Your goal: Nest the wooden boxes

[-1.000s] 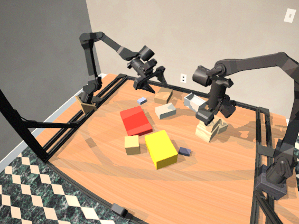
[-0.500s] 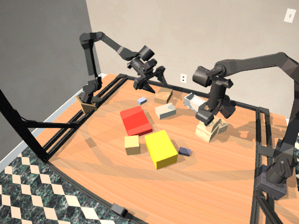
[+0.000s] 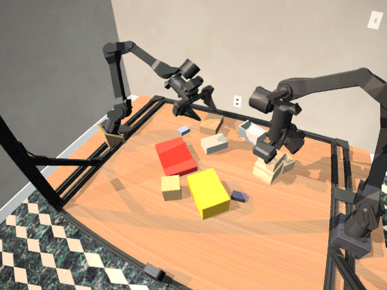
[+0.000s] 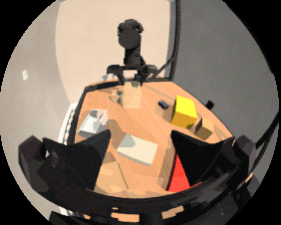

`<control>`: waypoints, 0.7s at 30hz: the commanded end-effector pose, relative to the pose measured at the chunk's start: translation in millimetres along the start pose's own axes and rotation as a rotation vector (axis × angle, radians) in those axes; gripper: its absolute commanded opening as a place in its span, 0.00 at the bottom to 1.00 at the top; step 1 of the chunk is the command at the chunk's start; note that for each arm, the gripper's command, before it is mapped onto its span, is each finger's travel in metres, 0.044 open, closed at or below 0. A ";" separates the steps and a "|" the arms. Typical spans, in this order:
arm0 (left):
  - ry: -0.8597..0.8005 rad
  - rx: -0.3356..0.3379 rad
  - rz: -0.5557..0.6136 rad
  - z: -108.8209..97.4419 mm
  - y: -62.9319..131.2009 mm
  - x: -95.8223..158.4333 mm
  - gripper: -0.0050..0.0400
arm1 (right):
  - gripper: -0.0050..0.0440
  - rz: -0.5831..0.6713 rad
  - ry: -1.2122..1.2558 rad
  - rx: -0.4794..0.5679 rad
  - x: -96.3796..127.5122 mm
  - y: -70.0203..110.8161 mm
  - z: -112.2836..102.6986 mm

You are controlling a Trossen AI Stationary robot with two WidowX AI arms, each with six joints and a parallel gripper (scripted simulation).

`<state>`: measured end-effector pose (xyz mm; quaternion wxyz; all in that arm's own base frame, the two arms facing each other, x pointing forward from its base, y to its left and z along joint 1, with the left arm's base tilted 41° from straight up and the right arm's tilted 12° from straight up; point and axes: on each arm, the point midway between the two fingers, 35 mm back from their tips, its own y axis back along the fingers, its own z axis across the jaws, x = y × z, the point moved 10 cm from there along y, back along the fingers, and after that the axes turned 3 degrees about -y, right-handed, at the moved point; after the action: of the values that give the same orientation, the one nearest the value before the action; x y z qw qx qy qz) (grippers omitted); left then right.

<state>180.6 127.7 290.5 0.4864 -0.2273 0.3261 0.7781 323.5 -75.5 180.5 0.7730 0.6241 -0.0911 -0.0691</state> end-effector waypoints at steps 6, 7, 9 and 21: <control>-0.002 -0.001 0.001 0.2 0.0 0.2 1.00 | 0.10 -0.007 0.006 0.000 -0.8 -3.4 0.0; -0.002 -0.001 0.001 0.2 0.0 0.2 1.00 | 0.10 -0.007 0.006 0.000 -0.8 -3.6 0.0; -0.002 -0.001 0.001 0.2 0.0 0.2 1.00 | 0.10 -0.007 0.006 0.000 -0.8 -3.8 0.0; -0.002 -0.001 0.001 0.2 0.0 0.2 1.00 | 0.10 -0.007 0.006 0.000 -0.9 -5.6 0.0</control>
<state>180.4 127.8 290.5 0.4861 -0.2275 0.3258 0.7783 323.3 -76.3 177.6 0.7730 0.6241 -0.0908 -0.0692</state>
